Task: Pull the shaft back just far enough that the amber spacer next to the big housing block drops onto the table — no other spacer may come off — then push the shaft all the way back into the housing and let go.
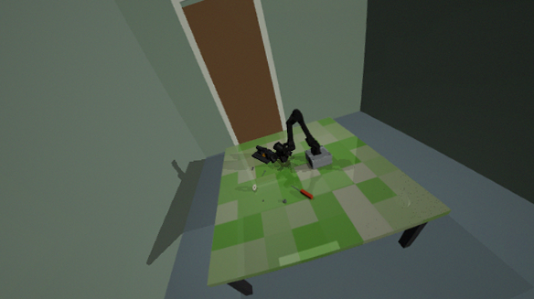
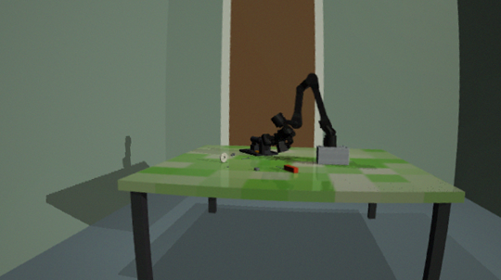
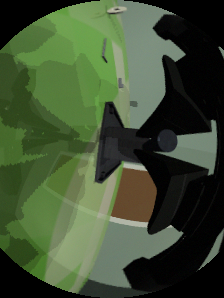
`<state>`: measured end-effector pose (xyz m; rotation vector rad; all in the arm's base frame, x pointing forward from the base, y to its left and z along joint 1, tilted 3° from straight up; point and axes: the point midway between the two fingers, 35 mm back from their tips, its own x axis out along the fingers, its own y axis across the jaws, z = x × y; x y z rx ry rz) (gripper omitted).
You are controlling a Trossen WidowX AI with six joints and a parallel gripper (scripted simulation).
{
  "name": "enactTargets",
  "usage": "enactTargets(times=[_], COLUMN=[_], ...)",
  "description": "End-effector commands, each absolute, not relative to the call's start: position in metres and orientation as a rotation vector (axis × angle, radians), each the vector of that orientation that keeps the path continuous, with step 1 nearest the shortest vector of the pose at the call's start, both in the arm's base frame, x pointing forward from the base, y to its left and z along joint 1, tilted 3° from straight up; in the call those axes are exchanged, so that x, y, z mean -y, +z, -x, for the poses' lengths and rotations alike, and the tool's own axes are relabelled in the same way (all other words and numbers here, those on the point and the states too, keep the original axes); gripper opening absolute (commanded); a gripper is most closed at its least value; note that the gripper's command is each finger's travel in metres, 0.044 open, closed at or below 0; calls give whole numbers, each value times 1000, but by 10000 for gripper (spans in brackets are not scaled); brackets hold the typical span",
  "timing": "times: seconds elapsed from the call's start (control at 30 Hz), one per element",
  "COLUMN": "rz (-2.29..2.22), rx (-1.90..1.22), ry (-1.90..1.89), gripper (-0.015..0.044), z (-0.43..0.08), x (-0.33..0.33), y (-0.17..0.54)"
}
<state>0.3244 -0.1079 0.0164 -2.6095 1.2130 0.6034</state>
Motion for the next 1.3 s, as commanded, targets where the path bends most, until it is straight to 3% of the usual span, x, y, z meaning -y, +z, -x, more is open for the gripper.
enactTargets(times=[0.0,1.27], rz=[2612,2613], rx=[-1218,-1218], ry=[610,608], gripper=[0,0], z=[-325,-335], x=[110,122], y=[16,17])
